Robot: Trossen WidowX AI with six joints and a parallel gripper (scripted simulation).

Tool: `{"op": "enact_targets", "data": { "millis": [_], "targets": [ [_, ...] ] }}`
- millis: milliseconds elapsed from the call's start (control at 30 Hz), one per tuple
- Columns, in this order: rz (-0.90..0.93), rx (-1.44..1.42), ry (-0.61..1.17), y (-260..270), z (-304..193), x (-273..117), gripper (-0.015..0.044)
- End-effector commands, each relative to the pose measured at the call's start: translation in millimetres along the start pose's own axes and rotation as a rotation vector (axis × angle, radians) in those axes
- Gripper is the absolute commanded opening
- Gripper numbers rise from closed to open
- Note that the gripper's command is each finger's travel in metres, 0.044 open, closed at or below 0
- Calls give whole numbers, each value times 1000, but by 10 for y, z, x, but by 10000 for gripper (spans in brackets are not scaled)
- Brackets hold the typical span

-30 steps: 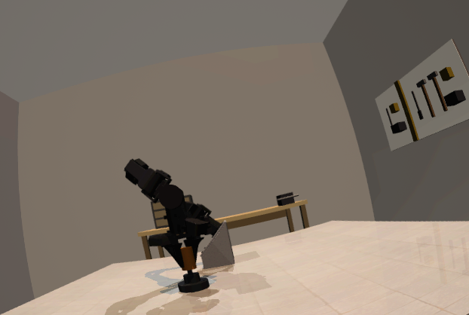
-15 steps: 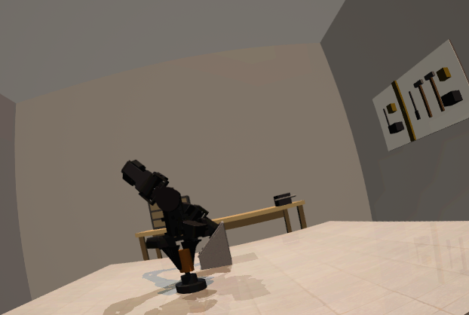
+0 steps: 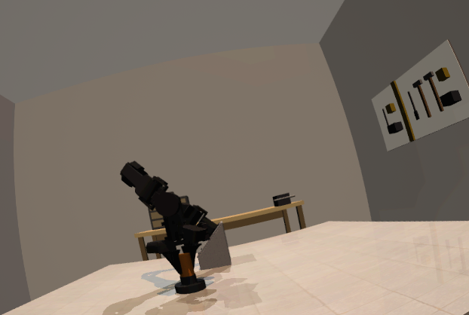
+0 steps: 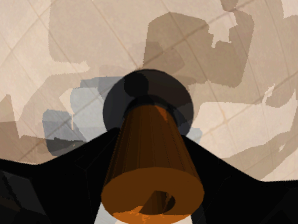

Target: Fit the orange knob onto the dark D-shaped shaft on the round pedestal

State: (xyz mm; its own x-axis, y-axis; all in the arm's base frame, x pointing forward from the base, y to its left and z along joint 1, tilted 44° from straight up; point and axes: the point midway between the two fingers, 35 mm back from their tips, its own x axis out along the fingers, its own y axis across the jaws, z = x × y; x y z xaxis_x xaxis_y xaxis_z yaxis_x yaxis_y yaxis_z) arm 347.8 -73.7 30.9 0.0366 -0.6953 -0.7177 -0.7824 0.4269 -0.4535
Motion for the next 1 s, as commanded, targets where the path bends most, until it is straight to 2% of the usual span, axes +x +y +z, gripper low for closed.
{"op": "enact_targets", "data": {
  "millis": [0, 67, 633, 867, 967],
  "targets": [
    [-1, 0, -1, 0, 3, -7, 0],
    [-1, 0, -1, 0, 3, -7, 0],
    [-1, 0, -1, 0, 3, -7, 440],
    [-1, 0, -1, 0, 3, -7, 440],
    [1, -2, -7, -15, 38, -292, 440]
  ]
}}
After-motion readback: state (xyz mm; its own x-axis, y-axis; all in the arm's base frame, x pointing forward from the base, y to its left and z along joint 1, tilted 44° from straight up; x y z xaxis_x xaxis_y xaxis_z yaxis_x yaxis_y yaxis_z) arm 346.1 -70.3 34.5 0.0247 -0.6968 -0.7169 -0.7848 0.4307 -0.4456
